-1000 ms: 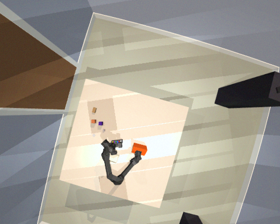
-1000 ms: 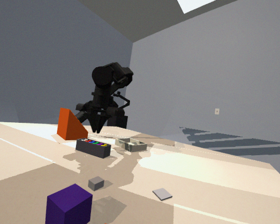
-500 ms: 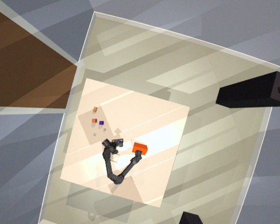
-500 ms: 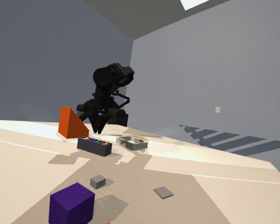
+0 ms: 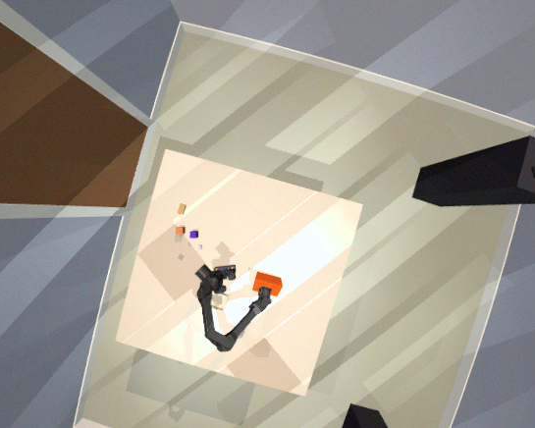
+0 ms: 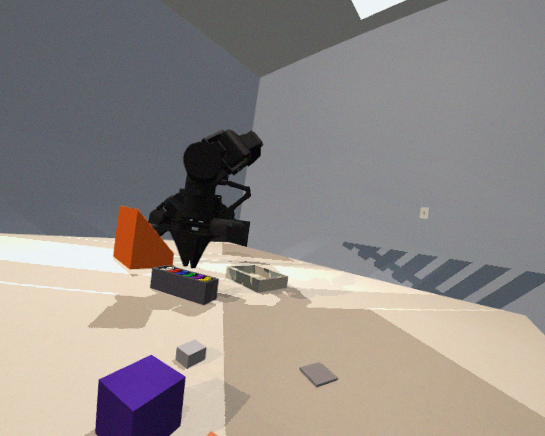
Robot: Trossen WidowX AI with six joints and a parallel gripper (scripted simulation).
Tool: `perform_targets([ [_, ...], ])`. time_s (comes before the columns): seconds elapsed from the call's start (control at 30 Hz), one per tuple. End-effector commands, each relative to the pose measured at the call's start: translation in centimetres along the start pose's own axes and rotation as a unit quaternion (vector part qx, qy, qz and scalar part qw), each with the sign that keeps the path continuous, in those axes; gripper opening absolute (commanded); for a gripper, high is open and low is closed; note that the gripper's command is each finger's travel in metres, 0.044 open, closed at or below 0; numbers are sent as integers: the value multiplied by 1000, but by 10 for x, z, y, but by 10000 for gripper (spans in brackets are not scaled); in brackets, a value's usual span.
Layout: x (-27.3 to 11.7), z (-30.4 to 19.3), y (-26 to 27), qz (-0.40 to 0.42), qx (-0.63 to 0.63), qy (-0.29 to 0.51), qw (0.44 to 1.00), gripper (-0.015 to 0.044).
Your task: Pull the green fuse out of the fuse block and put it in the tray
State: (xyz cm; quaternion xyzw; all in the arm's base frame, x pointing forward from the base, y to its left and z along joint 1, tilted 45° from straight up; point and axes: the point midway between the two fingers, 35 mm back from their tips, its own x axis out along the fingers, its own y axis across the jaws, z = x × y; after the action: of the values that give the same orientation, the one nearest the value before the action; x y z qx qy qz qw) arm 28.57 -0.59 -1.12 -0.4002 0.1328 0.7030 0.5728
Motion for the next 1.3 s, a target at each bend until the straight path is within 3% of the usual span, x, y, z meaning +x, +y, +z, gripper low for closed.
perform_targets([
  [0.0,6,1,1,1,3,-3,1000,69],
  [1.27,19,2,1,2,1,-2,1000,56],
])
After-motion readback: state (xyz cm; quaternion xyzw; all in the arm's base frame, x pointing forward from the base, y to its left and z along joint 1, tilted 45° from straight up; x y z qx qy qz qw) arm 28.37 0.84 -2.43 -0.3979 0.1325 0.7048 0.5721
